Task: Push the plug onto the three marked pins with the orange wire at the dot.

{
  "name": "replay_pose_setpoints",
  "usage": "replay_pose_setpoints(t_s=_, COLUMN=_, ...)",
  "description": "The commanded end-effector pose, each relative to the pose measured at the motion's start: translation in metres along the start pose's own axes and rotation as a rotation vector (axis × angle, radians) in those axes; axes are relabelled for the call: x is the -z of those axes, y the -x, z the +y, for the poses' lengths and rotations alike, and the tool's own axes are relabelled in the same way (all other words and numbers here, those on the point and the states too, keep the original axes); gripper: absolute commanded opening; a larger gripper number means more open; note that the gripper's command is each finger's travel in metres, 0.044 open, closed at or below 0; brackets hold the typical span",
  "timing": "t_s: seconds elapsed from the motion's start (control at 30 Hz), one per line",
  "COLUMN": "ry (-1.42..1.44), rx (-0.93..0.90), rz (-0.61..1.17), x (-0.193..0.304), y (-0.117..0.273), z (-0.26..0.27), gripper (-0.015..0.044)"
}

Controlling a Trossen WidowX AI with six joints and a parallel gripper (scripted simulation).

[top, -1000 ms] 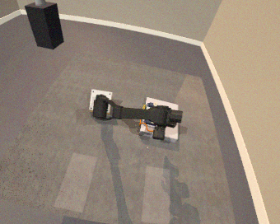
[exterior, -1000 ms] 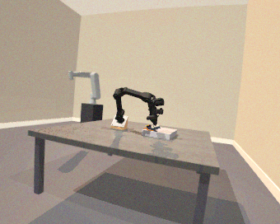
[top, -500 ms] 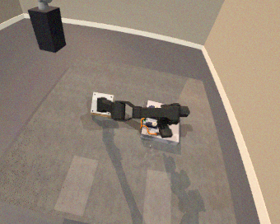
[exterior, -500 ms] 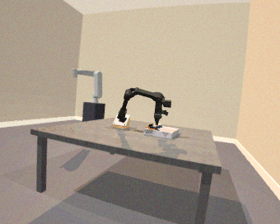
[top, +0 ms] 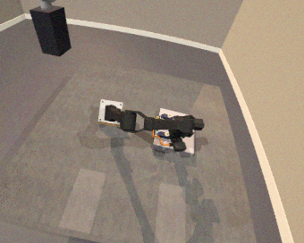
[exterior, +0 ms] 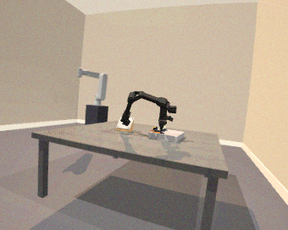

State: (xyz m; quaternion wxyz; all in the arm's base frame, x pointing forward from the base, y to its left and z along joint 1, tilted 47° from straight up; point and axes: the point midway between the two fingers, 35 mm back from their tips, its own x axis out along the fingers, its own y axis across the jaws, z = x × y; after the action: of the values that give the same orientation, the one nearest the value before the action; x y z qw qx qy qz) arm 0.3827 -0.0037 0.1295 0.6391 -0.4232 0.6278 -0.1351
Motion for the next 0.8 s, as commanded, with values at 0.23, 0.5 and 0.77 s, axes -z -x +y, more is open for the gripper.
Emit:
replay_pose_setpoints(t_s=0.23, ry=0.004, rx=0.003, rz=0.003, x=0.001, y=-0.015, z=0.000, gripper=0.0115)
replay_pose_setpoints(t_s=0.5, ry=0.004, rx=0.003, rz=0.003, x=0.001, y=-0.015, z=0.000, gripper=0.0010)
replay_pose_setpoints(t_s=0.77, ry=0.004, rx=0.001, rz=0.003, x=-0.001, y=0.006, z=0.000, gripper=0.0000)
